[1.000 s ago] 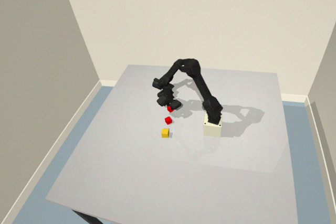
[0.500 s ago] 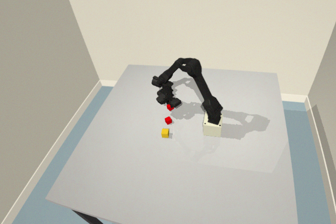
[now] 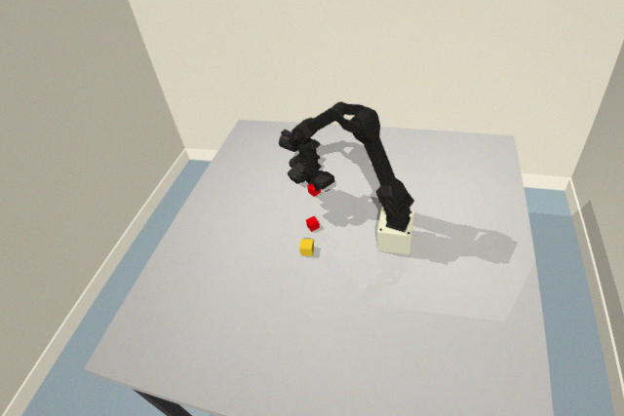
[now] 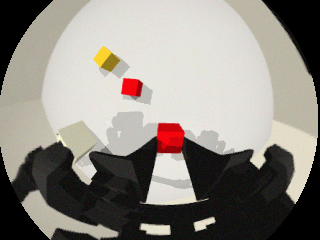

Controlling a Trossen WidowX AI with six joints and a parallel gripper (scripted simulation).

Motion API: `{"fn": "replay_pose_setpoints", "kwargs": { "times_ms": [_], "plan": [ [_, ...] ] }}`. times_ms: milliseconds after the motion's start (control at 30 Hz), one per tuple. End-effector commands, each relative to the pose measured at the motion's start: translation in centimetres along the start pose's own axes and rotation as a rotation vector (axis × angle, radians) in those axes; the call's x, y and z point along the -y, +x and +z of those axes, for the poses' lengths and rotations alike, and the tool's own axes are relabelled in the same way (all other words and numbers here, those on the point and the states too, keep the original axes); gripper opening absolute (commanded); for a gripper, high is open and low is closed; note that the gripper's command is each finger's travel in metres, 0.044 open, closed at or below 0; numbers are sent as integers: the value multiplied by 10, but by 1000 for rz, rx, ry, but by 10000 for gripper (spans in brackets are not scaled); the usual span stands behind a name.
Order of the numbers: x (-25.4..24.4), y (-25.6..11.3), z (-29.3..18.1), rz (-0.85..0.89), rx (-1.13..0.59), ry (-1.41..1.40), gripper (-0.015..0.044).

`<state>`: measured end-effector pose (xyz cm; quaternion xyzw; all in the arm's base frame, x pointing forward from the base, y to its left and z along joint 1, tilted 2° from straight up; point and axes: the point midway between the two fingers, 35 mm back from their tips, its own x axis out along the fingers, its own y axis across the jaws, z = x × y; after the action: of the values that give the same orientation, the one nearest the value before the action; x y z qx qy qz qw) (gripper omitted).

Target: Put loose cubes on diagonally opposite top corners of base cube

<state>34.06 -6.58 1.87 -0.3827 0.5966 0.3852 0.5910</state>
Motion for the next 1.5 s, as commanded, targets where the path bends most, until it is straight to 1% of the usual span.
{"fn": "replay_pose_setpoints", "kwargs": {
  "times_ms": [0, 233, 433, 1467],
  "plan": [
    [1, -17, 1, -10, 7, -4, 105],
    [-2, -40, 0, -10, 7, -4, 105],
    [-3, -41, 2, -10, 7, 12, 105],
    [-51, -26, 90, 1, 19, 787, 105]
  ]
}}
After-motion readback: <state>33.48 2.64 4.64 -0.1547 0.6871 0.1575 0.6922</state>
